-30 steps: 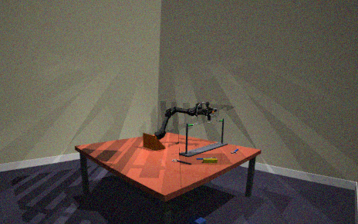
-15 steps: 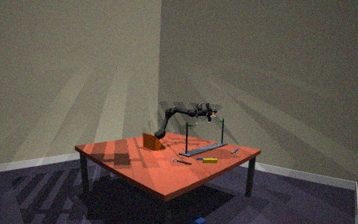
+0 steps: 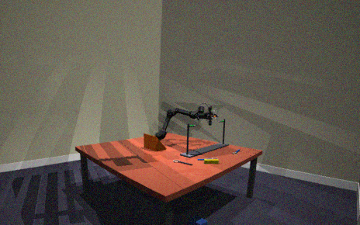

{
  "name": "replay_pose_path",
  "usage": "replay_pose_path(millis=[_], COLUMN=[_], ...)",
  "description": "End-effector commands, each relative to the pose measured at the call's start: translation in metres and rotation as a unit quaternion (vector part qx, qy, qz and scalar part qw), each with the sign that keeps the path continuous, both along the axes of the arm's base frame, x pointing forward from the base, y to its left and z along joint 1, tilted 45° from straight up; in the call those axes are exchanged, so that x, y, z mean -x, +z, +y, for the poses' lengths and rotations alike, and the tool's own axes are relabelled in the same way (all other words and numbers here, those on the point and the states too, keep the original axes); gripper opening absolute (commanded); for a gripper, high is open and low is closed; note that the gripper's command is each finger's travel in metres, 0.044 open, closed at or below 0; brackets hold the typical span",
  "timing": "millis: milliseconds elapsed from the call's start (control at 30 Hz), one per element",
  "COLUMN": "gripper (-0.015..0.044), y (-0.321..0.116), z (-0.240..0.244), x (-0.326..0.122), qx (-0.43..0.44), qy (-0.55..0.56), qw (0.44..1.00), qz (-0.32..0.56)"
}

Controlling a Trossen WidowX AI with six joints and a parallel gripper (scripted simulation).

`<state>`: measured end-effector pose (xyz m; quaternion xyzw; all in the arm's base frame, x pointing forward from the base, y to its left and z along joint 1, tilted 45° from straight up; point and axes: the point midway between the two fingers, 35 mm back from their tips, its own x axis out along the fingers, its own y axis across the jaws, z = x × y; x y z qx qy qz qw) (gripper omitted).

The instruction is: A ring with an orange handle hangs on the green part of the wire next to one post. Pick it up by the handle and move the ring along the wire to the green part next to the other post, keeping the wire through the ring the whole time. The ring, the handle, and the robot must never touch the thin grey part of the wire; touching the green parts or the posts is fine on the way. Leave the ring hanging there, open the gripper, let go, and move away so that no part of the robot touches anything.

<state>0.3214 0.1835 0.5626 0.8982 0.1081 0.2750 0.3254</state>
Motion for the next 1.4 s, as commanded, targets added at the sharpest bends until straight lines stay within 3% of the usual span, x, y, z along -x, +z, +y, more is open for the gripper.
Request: replay_pose_path(millis=[0, 667, 1367], gripper=[-0.015, -0.015, -0.015], y=[-0.009, -0.07, -0.147], z=[0.009, 0.047, 0.051], x=[0.0, -0.002, -0.006], qx=[0.038, 0.281, 0.52], qy=[-0.001, -0.013, -0.026], qw=[0.999, 0.96, 0.854], qz=[-0.001, -0.014, -0.025])
